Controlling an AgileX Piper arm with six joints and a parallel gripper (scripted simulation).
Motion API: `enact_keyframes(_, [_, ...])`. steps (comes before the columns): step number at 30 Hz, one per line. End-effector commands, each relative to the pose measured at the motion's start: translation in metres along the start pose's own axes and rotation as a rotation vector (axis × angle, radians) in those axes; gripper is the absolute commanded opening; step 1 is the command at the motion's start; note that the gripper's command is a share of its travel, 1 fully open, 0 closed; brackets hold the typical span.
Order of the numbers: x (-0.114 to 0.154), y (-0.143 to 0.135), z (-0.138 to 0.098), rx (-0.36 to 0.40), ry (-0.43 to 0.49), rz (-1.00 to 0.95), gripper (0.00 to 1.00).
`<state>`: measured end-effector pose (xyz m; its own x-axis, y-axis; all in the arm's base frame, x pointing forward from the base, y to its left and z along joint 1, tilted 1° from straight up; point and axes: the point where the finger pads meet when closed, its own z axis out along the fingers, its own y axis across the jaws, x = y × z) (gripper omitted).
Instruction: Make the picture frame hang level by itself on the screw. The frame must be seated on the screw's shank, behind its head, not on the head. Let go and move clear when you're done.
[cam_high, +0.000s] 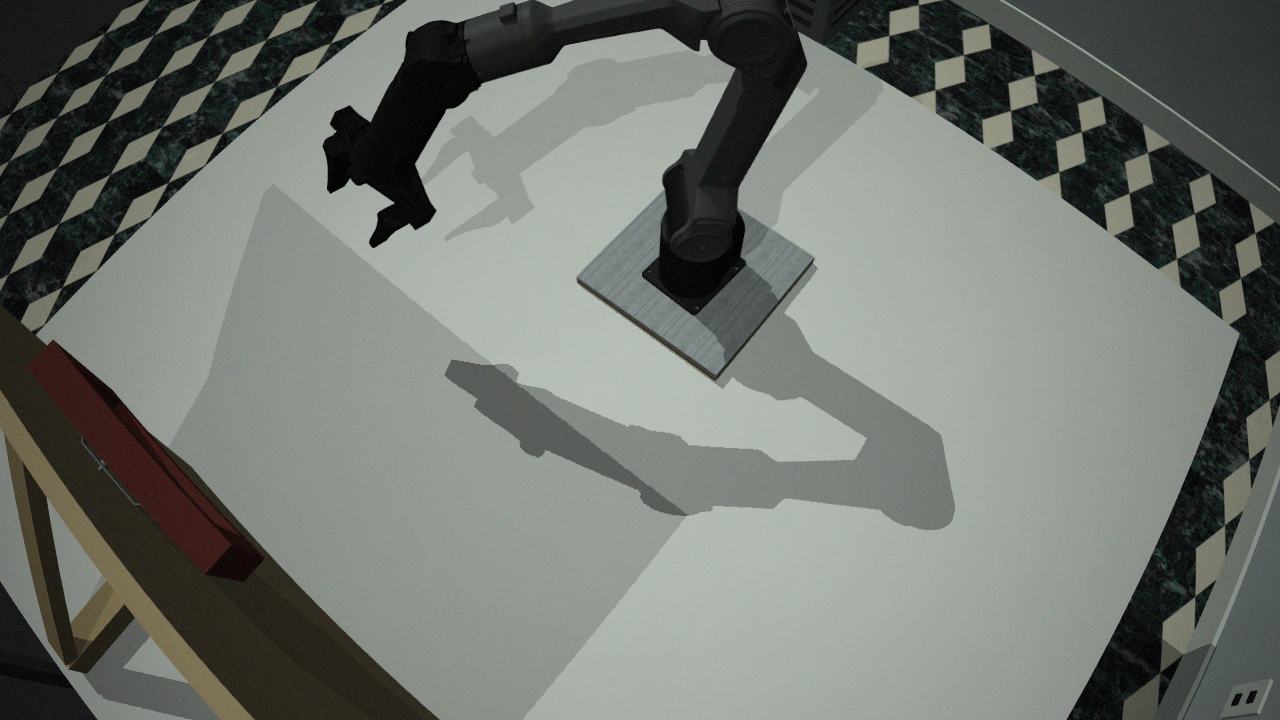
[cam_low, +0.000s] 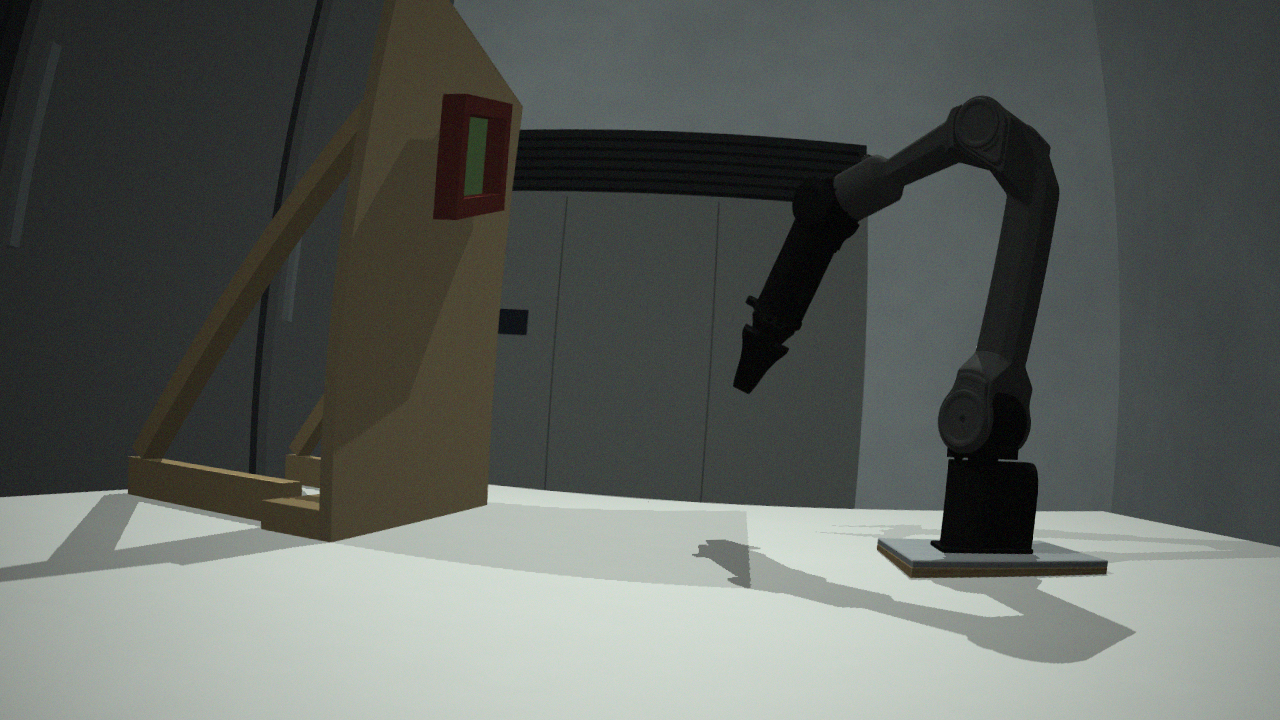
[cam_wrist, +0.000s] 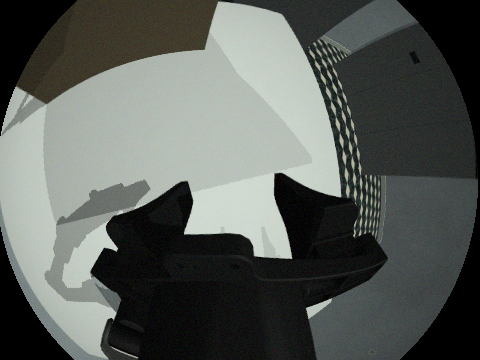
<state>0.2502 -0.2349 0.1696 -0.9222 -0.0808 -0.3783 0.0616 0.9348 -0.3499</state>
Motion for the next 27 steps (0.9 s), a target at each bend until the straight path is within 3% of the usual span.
enact_keyframes(1, [-0.0003,-0.0003,-0.0003,0.001,-0.001,0.000,1.00])
enact_keyframes(27, [-0.0080,-0.0053,-0.0012,0.032,-0.016,-0.038,1.00])
